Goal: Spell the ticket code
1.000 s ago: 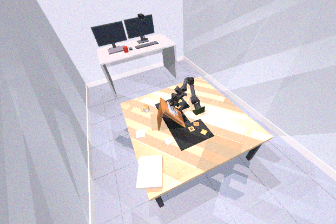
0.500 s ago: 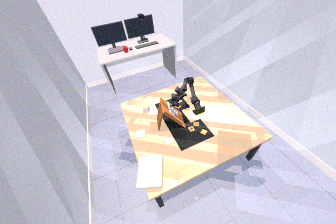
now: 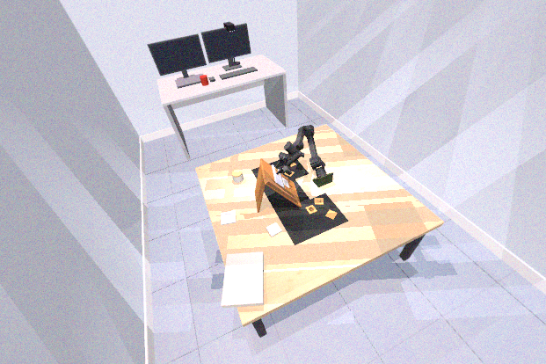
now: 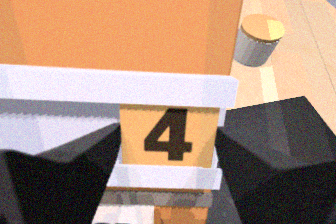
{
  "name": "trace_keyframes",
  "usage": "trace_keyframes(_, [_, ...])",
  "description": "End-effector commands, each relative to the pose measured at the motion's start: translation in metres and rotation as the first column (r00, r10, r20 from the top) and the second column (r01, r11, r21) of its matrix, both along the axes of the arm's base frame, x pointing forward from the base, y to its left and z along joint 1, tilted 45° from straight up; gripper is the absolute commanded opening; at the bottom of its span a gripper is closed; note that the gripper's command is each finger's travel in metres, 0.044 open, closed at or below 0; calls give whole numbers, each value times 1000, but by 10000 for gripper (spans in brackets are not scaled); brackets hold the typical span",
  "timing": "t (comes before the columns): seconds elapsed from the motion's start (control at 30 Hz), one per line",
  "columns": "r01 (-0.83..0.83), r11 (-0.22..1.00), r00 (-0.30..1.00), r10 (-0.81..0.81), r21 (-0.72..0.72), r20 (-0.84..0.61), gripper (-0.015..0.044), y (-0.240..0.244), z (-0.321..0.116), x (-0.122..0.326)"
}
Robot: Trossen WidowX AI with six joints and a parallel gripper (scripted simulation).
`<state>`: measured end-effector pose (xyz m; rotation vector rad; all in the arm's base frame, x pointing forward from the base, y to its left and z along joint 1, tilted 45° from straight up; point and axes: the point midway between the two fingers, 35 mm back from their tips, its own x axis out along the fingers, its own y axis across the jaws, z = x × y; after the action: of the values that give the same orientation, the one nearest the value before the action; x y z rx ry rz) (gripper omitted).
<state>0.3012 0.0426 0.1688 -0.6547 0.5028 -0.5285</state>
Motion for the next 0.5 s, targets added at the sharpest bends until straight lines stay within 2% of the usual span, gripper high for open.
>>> trace_keyframes(0.0, [3,1000,1000,-3,1,2,0,1,-2,1])
trace_keyframes(0.47, [3,1000,1000,-3,1,3,0,6,-7,3])
